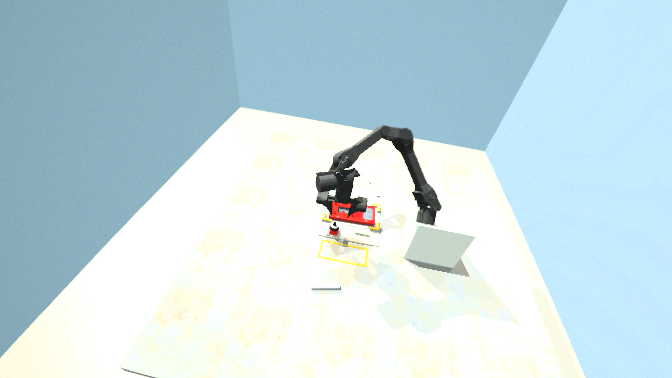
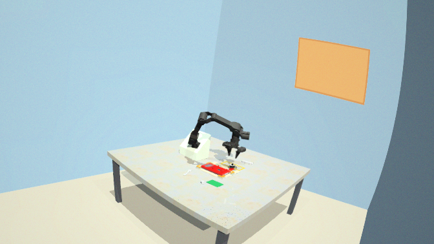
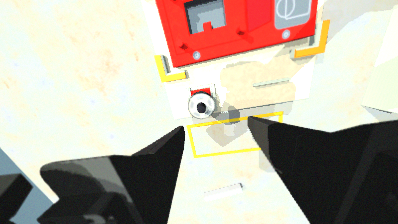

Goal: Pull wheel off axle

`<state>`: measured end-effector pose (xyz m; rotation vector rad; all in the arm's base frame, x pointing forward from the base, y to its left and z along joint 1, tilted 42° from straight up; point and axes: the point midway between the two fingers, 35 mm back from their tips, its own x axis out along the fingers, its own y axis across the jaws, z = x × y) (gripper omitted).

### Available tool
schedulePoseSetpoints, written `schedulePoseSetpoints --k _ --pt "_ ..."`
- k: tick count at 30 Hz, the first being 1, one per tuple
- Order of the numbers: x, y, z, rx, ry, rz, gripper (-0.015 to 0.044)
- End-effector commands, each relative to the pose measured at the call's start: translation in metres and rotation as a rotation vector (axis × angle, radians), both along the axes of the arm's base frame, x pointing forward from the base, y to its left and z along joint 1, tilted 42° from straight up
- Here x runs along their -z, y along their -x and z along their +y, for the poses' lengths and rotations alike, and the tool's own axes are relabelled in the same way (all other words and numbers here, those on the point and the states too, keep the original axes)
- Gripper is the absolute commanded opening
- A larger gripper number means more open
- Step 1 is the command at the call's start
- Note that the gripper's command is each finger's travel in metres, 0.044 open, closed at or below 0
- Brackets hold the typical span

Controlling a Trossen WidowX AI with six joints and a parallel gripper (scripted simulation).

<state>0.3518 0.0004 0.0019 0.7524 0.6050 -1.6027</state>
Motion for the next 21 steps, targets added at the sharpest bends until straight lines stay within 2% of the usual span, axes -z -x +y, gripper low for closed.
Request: schedulePoseSetpoints --k 1,9,21 --pt "-0.002 -0.006 0.0 -0.011 0.013 0.004 0.03" --pt "0.002 -0.014 -0.002 -0.011 0.012 0.003 0.03" --pt "0.053 -0.006 -0.051 -0.011 0.017 0.003 0.03"
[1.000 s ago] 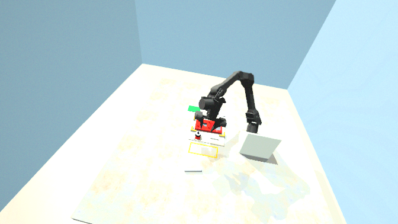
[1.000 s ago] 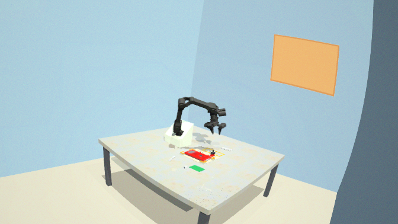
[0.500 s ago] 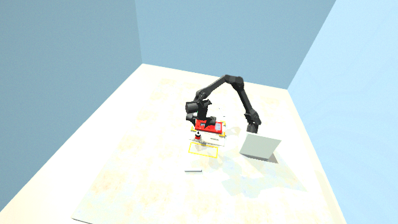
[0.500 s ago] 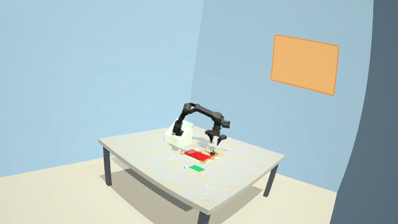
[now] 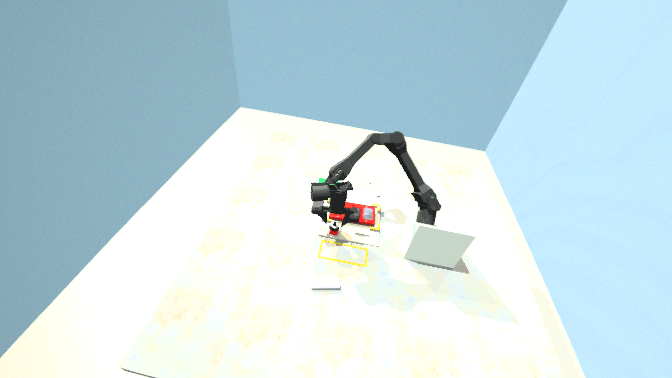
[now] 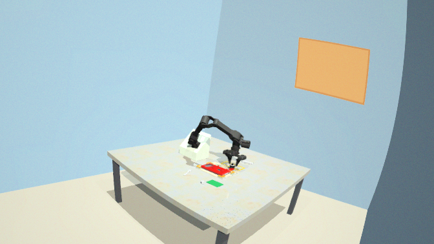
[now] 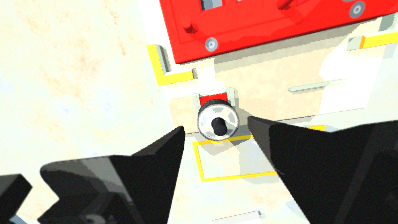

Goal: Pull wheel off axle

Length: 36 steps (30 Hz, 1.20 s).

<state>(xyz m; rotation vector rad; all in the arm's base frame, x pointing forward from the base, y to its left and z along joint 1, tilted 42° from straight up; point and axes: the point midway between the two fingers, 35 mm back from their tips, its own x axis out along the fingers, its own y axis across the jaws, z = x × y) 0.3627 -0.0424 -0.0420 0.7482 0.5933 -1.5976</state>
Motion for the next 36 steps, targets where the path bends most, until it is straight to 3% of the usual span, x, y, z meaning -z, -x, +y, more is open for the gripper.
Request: schedulePoseSetpoints --k 1,4,16,23,36 --pt "0.0088 0.0044 -0.0085 -0.006 0.007 0.01 0.03" --pt "0.0063 0.0039 -0.0066 0.006 0.002 0.011 0.0247" --pt "0.0063 0.0039 -0.0066 0.006 0.002 0.011 0.0168" --pt "0.0053 0.0037 -0.0056 0.006 0.002 0.011 0.0" --pt "0.0022 0.0031 -0.0027 0.004 0.002 0.01 0.0"
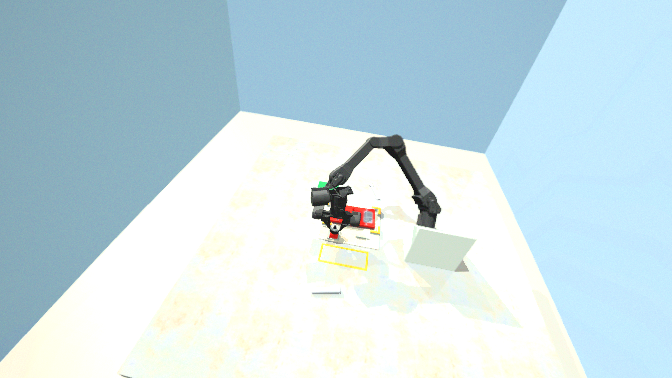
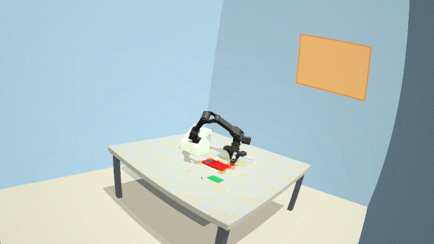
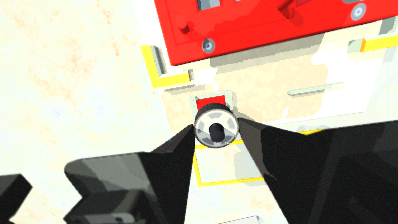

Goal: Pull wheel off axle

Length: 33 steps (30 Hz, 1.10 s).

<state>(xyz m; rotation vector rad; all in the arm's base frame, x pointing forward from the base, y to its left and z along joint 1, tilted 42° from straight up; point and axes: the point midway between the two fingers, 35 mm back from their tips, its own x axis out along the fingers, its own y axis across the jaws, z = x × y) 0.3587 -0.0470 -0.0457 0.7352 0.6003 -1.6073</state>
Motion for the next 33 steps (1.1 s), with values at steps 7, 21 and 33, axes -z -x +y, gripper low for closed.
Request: schedulePoseSetpoints --k 7,21,33 --pt "-0.0031 -0.0011 0.0034 0.001 -0.001 -0.004 0.0" --pt "-0.0065 -0.0016 0.0066 -0.001 -0.001 -0.004 0.0" --pt "-0.0094 -0.002 0.0093 -0.002 -0.001 -0.005 0.0"
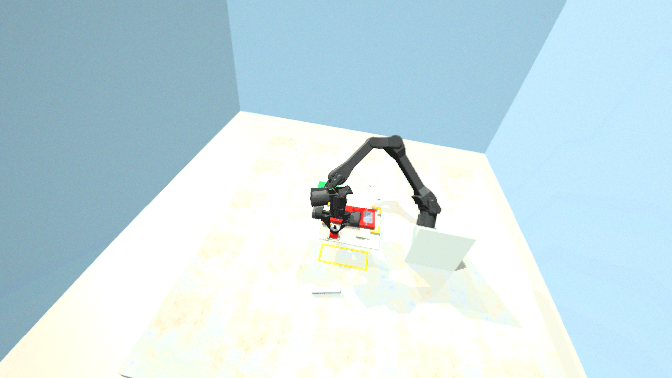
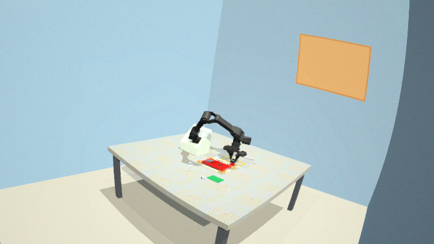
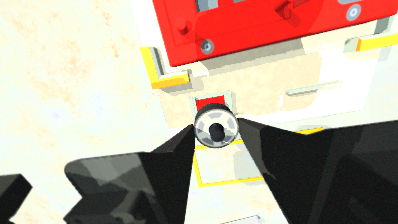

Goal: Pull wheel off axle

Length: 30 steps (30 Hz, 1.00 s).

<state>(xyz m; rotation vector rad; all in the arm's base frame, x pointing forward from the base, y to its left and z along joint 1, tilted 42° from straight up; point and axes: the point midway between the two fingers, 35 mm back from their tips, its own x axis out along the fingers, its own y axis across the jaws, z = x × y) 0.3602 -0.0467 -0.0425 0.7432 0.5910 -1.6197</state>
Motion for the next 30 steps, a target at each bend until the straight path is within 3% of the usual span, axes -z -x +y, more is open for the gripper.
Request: schedulePoseSetpoints --k 1,30 --pt "-0.0065 -0.0006 0.0092 -0.017 -0.003 0.0 0.0" --pt "-0.0136 -0.0013 0.0156 -0.02 -0.002 0.0 0.0"
